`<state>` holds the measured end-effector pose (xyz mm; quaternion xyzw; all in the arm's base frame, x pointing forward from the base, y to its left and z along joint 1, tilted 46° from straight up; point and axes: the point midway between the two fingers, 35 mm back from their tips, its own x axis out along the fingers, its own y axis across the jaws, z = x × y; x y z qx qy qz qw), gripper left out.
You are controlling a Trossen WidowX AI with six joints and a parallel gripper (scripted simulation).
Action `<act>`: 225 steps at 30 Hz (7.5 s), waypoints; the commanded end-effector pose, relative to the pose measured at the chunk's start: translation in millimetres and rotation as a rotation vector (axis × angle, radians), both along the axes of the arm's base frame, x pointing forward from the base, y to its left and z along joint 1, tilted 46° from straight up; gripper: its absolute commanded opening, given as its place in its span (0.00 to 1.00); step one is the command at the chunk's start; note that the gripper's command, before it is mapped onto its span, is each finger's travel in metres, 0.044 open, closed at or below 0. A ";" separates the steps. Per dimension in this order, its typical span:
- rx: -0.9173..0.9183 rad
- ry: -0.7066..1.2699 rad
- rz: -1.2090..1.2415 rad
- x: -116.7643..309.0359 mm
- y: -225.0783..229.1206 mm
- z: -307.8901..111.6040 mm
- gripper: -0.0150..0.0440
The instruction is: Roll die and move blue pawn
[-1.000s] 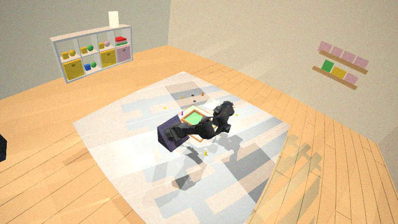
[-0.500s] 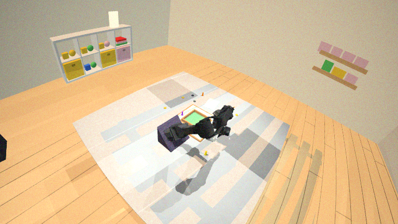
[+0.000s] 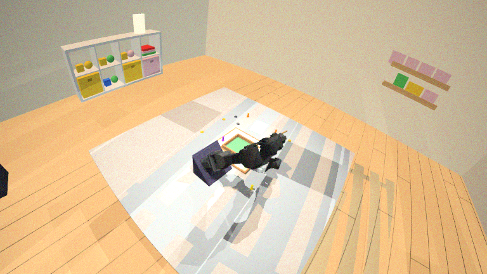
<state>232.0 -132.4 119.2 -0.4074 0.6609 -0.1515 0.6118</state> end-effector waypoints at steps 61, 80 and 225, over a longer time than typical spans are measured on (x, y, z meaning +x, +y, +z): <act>-0.010 0.373 0.359 30.4 131.8 18.2 0.25; -0.072 0.834 0.806 42.2 187.8 -70.2 0.25; -0.084 0.919 0.885 39.2 208.1 -75.9 1.00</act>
